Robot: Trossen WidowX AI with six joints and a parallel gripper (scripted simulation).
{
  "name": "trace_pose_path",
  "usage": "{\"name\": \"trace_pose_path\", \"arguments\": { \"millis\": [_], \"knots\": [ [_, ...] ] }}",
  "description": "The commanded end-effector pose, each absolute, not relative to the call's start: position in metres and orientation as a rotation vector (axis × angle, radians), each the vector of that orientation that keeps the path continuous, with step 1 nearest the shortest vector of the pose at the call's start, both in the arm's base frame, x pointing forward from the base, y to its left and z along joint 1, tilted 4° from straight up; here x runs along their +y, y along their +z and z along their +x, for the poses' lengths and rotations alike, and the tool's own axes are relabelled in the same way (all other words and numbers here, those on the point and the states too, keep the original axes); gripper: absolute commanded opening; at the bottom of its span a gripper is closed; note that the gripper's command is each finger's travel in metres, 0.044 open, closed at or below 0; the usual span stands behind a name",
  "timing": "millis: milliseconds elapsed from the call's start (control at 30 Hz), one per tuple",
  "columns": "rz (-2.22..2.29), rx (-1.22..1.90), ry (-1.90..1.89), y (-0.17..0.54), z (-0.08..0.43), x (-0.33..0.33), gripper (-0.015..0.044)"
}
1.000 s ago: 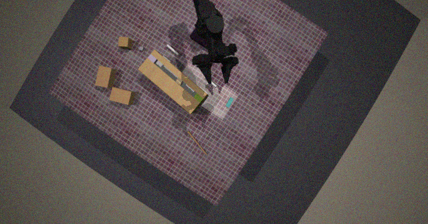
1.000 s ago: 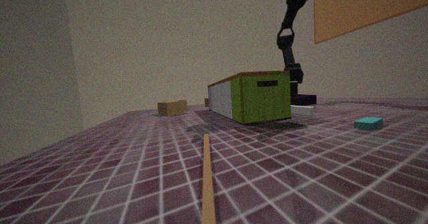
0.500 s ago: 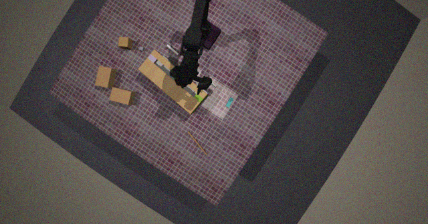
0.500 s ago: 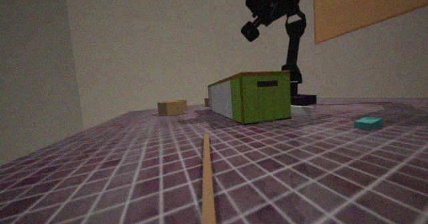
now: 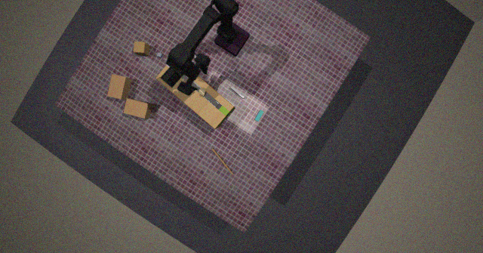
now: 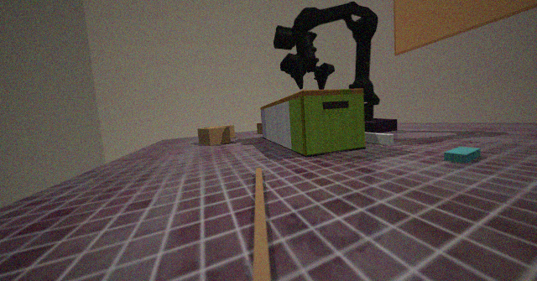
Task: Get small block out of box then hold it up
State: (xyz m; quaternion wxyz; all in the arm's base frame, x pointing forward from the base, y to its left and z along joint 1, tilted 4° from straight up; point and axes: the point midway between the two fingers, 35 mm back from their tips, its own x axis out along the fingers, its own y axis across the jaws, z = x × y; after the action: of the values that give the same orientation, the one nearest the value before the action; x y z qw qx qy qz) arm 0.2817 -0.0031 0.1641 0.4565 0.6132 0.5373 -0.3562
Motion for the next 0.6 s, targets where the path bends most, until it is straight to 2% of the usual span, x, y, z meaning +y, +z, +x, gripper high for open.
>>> {"name": "trace_pose_path", "arguments": {
  "millis": [0, 567],
  "knots": [
    [1.688, 1.342, -1.057, 0.161, 0.275, -0.012, 0.04],
    [1.688, 1.342, -1.057, 0.145, 0.276, -0.012, 0.04]
  ]
}}
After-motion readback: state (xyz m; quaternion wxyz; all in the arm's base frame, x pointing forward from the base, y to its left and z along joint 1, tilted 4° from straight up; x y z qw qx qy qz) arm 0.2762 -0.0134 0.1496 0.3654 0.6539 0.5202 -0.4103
